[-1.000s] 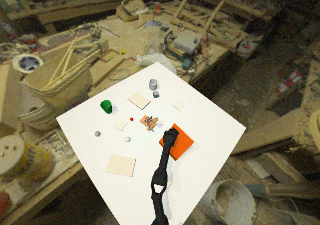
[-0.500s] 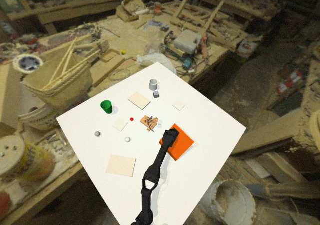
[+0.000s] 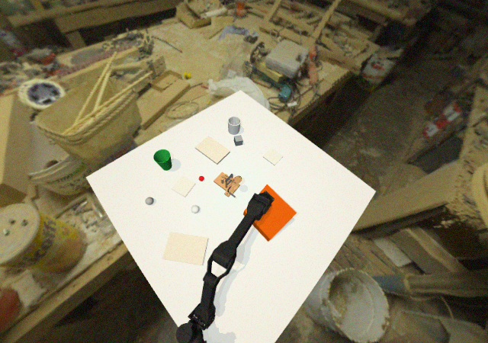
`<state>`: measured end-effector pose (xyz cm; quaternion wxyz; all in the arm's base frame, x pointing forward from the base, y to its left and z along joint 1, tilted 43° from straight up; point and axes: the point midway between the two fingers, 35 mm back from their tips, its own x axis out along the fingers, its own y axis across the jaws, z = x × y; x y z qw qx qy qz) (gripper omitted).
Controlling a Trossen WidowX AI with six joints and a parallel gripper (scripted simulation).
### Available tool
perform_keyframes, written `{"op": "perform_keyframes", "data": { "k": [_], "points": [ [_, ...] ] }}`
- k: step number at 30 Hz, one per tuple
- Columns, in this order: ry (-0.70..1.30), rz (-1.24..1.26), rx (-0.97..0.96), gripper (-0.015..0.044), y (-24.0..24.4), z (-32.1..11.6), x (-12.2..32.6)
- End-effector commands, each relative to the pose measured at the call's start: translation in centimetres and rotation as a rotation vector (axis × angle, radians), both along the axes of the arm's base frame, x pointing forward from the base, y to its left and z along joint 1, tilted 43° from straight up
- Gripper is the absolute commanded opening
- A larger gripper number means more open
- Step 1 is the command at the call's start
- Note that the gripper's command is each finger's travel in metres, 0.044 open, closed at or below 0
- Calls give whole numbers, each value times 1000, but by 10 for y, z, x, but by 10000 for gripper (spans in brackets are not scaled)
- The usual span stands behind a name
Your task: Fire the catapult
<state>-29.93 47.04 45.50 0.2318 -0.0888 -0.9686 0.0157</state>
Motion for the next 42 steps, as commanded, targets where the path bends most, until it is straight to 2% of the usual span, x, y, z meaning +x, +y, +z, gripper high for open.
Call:
{"op": "perform_keyframes", "data": {
  "k": [1,21,42],
  "points": [
    [9,-36,-86,440,13,2,26],
    [119,-227,-515,440,61,-1,169],
    [369,-412,-937,440,66,-28,321]
  ]
}}
